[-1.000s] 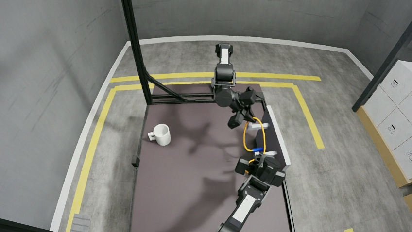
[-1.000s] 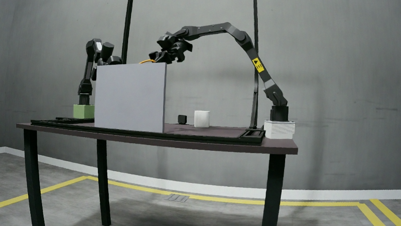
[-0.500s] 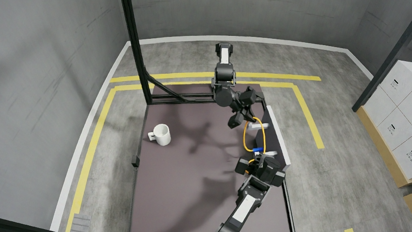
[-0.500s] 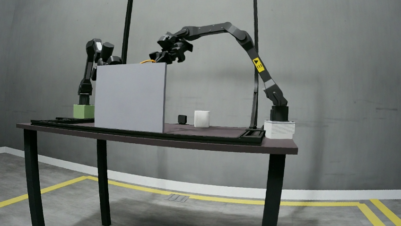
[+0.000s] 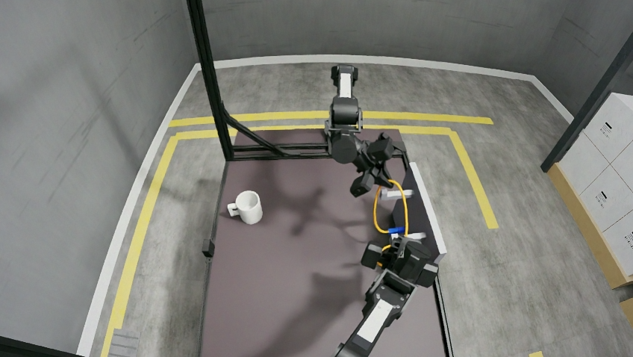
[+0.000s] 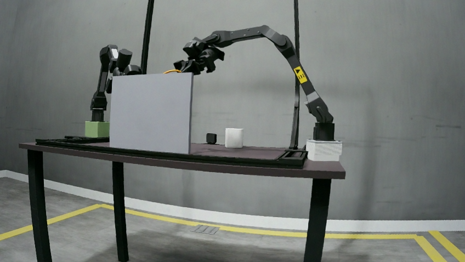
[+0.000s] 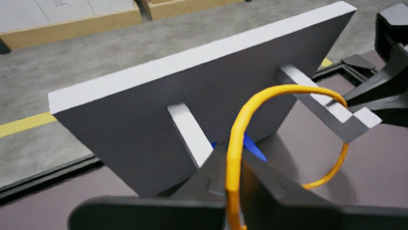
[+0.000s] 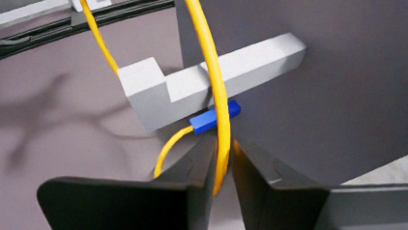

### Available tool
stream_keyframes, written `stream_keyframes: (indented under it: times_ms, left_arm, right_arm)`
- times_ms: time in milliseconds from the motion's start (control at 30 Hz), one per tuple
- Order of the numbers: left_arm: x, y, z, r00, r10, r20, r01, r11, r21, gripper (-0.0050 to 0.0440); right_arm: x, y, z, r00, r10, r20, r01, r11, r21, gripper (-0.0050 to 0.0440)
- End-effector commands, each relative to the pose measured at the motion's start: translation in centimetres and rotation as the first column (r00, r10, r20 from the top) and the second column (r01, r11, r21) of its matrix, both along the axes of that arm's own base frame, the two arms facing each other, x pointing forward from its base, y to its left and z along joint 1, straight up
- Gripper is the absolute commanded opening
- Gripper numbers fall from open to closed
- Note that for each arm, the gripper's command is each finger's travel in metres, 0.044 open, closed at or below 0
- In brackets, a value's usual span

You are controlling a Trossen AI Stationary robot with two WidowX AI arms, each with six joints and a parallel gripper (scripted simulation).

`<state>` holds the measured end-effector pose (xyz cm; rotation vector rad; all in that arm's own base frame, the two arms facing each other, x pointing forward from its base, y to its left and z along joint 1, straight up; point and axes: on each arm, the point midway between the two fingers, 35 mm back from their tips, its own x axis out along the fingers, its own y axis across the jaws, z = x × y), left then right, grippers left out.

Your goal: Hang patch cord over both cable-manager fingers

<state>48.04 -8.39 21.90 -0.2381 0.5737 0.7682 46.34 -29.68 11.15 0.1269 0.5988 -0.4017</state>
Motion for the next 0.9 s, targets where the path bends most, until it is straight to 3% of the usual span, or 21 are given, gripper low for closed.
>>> stream_keyframes:
  times_ms: [0,867]
  left_arm:
    - [-0.43,0.35,1.34,1.000,-0.001,0.027,0.001,1.000,-0.013,0.0025]
    - [-1.02,0.74,0.92,1.000,-0.007,0.029,0.007,1.000,-0.008,0.0025]
  right_arm:
    - [0.08,-0.13,1.31,1.000,0.000,0.021,0.001,1.000,-0.017,0.0040]
    - [0.08,-0.13,1.31,1.000,0.000,0.021,0.001,1.000,-0.017,0.0040]
